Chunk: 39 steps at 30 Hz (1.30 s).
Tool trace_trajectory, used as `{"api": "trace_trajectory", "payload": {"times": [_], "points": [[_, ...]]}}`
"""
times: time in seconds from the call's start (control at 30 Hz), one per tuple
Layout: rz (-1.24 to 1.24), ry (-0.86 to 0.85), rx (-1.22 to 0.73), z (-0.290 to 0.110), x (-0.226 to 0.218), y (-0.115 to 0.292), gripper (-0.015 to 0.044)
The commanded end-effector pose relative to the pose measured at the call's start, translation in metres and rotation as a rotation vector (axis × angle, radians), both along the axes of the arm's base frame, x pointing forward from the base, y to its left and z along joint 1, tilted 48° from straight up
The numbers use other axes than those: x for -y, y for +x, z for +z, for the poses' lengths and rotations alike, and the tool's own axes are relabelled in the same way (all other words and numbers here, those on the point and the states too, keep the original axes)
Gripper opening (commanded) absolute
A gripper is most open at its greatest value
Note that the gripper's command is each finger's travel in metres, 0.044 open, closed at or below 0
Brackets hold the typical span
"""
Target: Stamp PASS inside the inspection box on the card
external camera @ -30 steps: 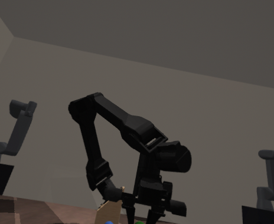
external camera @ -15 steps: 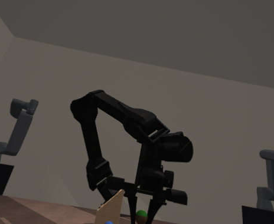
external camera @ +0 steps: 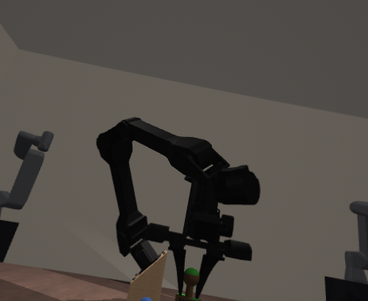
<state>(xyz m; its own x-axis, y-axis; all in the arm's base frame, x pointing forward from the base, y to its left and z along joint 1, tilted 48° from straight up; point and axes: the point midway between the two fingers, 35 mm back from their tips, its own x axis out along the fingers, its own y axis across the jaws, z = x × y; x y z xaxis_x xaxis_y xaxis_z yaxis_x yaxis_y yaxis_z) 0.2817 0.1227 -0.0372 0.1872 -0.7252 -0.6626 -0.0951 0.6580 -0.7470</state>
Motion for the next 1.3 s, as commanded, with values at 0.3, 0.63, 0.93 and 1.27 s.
{"api": "trace_trajectory", "payload": {"times": [0.3,0.63,0.93,1.27], "points": [[-0.169,0.051,0.171,0.043,0.031,0.001,0.0000],[-0.327,0.088,0.335,0.077,0.065,-0.006,0.0000],[-0.469,0.116,0.485,0.104,0.096,-0.018,0.0000],[-0.586,0.136,0.611,0.122,0.122,-0.033,0.0000]]}}
